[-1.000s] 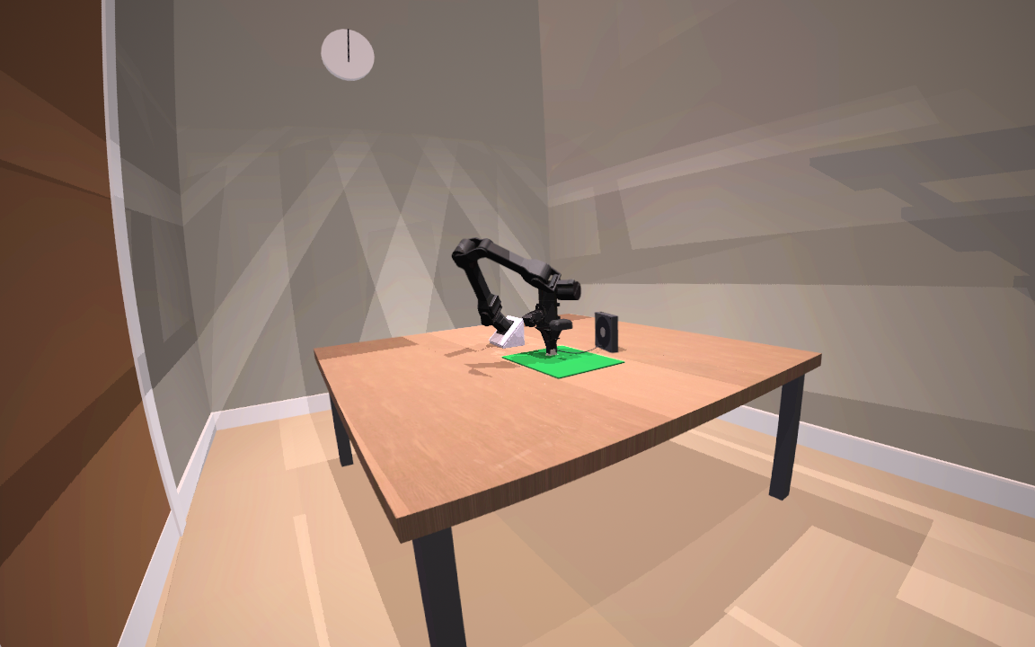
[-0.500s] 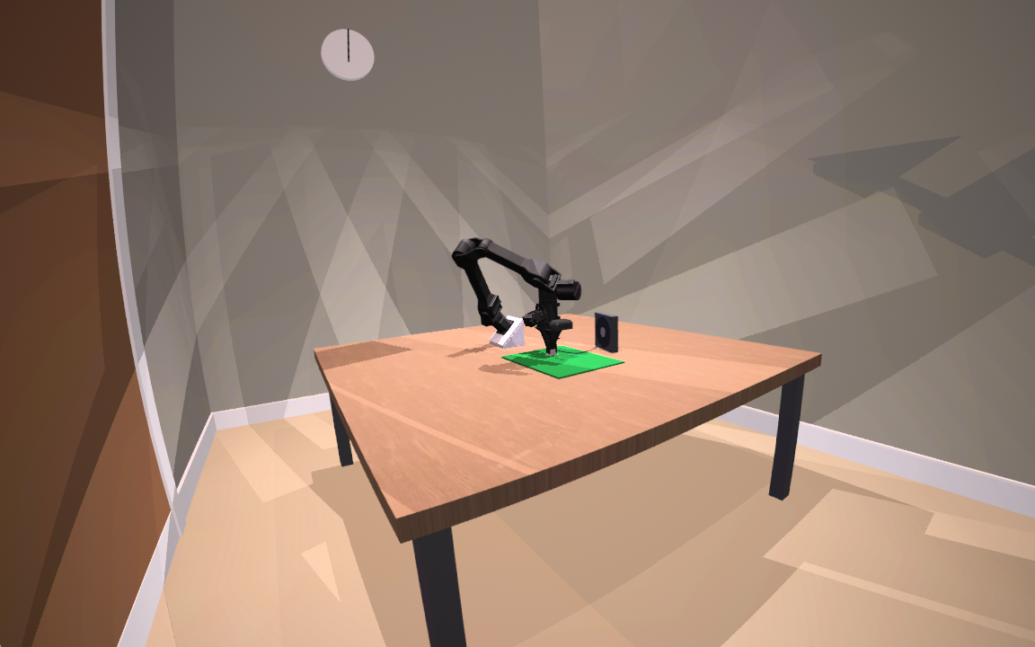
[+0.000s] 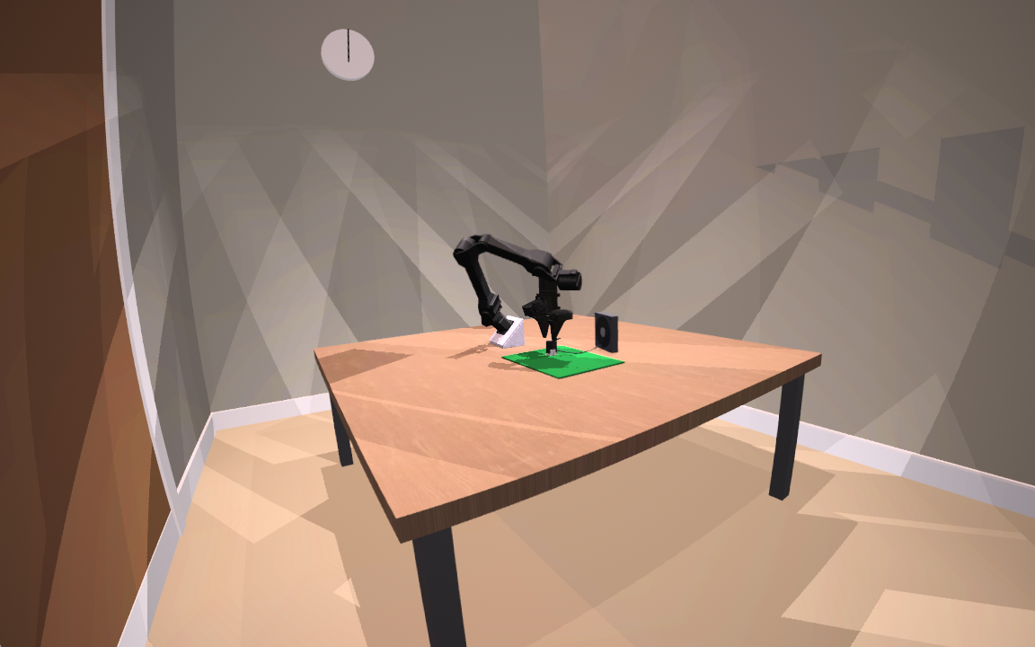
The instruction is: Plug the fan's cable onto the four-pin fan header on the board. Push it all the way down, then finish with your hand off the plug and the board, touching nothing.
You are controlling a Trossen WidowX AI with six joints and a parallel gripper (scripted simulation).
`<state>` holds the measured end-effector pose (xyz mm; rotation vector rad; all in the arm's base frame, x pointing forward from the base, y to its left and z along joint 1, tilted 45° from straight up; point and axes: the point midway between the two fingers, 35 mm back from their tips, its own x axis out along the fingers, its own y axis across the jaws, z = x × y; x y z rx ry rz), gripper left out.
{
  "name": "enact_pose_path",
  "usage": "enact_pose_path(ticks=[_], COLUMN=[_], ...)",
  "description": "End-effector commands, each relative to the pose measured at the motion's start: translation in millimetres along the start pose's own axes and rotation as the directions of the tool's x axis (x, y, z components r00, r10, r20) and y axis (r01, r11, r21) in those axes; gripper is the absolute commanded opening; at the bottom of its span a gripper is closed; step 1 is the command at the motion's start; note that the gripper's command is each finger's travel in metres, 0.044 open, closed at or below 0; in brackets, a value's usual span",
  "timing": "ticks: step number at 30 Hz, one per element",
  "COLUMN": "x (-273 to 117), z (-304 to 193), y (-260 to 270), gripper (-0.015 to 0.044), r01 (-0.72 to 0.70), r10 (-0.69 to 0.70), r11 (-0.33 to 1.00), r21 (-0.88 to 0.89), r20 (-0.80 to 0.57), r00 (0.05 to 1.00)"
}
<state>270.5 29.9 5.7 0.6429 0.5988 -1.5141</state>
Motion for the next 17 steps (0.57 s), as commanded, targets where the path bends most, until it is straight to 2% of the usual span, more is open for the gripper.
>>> enact_pose_path(ticks=[1,9,17], x=[-22.8,-22.9,-22.0], z=[0.2,2.8,116.3], y=[1.4,2.1,10.5], gripper=[0.026,0.026,0.026], r01=[-0.009,-0.009,-0.009], r10=[0.009,0.009,0.009], r11=[1.0,1.0,1.0], r21=[0.016,0.016,0.016], r20=[-0.01,-0.011,-0.006], r00=[1.0,1.0,1.0])
